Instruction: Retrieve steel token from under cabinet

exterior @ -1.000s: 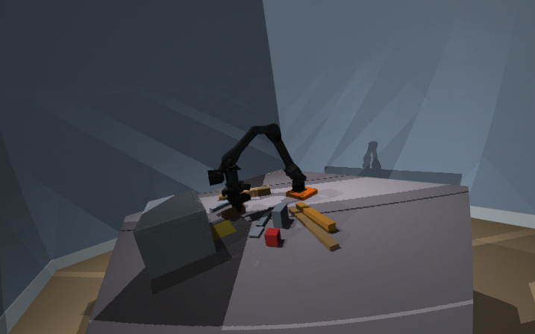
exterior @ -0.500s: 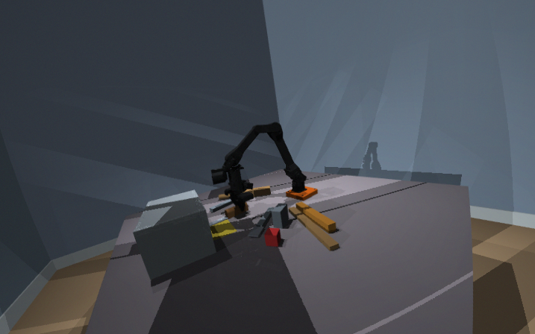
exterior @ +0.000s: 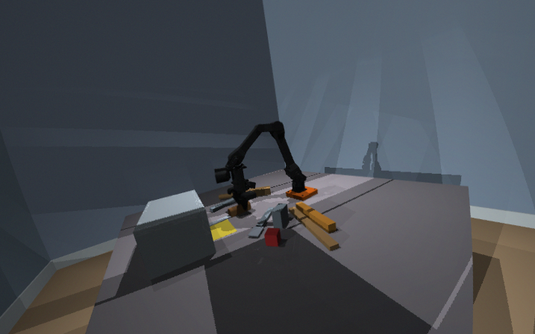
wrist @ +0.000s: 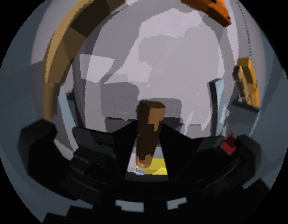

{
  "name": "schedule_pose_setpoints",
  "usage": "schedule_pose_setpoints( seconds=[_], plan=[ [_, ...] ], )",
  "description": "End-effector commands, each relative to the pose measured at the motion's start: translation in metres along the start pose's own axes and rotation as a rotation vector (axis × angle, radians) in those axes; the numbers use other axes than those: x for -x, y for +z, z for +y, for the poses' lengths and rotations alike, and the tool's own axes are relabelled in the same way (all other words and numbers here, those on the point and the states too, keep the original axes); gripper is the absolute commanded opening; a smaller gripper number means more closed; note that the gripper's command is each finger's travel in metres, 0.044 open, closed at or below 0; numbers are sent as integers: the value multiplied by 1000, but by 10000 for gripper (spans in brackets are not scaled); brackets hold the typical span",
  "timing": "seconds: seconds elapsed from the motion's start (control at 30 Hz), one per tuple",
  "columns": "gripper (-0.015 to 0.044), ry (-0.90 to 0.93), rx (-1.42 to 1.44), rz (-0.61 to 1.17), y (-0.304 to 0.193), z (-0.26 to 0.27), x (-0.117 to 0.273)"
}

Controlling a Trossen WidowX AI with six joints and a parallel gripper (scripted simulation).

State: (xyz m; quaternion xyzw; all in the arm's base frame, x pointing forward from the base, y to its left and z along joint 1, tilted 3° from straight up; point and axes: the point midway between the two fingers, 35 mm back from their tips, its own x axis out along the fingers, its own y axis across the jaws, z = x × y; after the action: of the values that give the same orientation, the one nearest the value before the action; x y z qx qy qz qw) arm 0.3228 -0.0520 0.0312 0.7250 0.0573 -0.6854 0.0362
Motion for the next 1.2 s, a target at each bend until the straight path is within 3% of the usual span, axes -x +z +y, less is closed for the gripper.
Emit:
schedule_pose_setpoints(
  seconds=[0.0,1.17],
  plan=[
    [0,-1,2,-3,7,0,-1],
    [0,-1,2,-6,48,1,-1]
  ],
)
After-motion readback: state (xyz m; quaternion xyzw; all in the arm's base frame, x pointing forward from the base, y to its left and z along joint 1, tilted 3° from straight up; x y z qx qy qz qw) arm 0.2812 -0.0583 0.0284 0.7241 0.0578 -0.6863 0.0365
